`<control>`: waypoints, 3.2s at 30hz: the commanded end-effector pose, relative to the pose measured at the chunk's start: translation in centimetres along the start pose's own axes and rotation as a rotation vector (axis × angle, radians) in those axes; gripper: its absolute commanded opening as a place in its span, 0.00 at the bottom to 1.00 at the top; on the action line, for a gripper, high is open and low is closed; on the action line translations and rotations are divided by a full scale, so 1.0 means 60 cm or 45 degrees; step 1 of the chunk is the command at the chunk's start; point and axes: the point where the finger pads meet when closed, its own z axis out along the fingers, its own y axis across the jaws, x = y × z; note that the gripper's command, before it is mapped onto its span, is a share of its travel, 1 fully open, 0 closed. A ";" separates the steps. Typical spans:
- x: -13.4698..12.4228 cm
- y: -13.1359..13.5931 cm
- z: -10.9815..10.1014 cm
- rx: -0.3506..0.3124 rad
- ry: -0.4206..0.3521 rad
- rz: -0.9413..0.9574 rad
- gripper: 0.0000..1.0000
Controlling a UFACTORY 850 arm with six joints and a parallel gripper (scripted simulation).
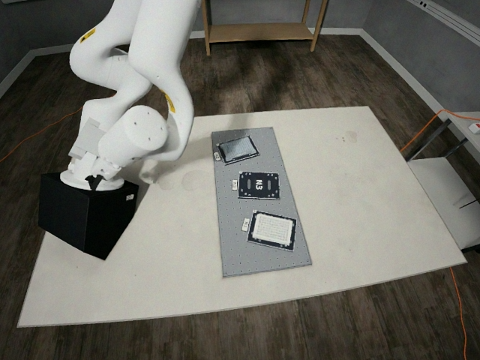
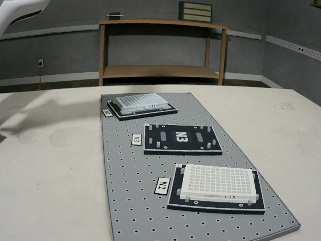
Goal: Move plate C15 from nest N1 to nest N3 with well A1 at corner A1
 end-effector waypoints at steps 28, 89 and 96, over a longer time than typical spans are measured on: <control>-0.066 -0.016 -0.033 0.027 -0.121 -0.434 1.00; -0.377 -0.079 -0.213 0.728 -0.371 -2.339 1.00; -0.410 -0.084 -0.235 0.868 -0.337 -2.552 1.00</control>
